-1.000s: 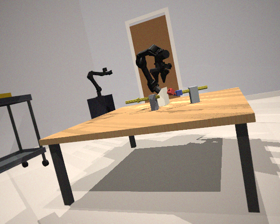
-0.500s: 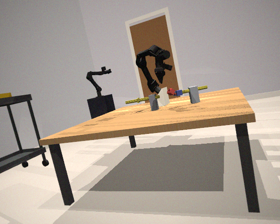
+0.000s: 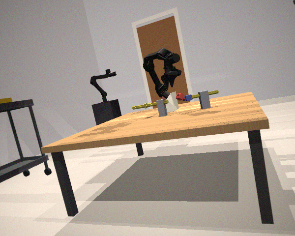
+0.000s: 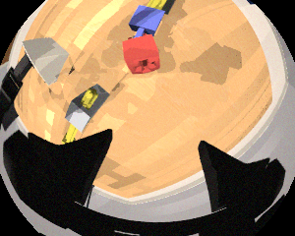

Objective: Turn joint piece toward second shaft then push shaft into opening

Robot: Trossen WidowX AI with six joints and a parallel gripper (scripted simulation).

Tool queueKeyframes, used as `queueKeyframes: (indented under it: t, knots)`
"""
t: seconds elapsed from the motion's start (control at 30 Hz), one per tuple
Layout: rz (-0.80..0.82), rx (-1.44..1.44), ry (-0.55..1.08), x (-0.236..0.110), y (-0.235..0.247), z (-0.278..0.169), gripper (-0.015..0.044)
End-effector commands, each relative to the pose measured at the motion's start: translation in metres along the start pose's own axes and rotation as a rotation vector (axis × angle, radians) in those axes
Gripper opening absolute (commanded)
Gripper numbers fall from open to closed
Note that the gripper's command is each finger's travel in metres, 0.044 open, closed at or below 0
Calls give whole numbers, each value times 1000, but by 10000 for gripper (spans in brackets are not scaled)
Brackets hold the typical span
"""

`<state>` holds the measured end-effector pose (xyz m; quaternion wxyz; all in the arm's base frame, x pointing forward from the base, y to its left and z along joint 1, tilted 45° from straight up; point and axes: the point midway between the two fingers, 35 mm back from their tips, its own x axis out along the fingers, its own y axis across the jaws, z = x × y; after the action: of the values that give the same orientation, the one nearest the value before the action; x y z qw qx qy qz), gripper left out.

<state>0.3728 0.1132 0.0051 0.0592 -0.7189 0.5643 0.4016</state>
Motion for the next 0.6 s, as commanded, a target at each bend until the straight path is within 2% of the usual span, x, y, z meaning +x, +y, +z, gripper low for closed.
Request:
queueKeyframes:
  t: [0.0, 0.27, 0.57]
  knots:
    - [-5, -108, 12, 0, 0, 0, 440]
    - [-6, -343, 26, 1, 0, 1, 440]
    - [-6, -363, 27, 12, -1, 3, 440]
